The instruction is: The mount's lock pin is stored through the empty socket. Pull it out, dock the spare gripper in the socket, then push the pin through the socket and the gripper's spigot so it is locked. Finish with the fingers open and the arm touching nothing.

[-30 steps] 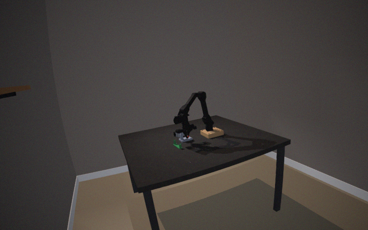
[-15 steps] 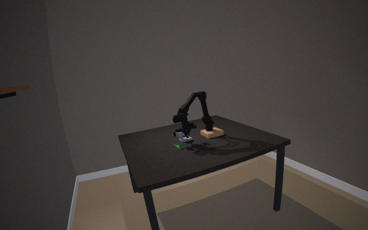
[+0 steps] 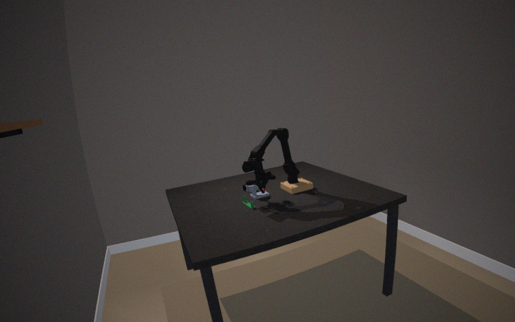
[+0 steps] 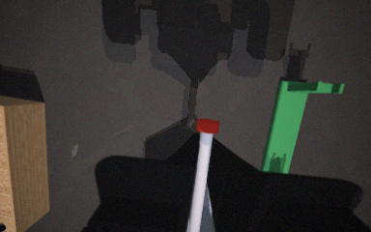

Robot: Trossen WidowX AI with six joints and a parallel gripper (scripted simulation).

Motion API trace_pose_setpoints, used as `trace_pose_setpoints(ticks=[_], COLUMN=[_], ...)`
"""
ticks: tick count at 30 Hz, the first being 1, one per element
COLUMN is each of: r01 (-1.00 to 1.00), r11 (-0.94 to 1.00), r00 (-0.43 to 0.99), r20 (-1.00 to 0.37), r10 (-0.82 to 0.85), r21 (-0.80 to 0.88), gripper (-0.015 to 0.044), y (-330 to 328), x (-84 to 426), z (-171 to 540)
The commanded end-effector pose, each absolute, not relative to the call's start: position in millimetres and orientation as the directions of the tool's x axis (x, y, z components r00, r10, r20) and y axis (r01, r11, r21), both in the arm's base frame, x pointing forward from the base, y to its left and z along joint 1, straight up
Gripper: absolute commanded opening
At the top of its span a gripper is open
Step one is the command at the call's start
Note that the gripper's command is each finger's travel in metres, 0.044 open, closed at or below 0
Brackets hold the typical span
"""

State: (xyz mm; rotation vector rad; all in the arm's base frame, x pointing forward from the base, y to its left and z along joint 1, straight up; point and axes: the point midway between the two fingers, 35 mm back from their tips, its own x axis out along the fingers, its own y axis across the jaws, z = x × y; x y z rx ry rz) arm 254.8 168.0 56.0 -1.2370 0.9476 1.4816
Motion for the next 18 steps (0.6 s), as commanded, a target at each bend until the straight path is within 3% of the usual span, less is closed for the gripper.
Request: trace_pose_setpoints(ticks=[1, 18], r01=[-0.969, -0.969], r11=[-0.246, -0.249], r00=[-0.035, -0.041], r20=[-0.982, -0.982], r10=[0.188, 0.184], r21=[-0.013, -0.006], gripper=[0.0, 0.0], y=[173, 184], x=[255, 252], z=[59, 58])
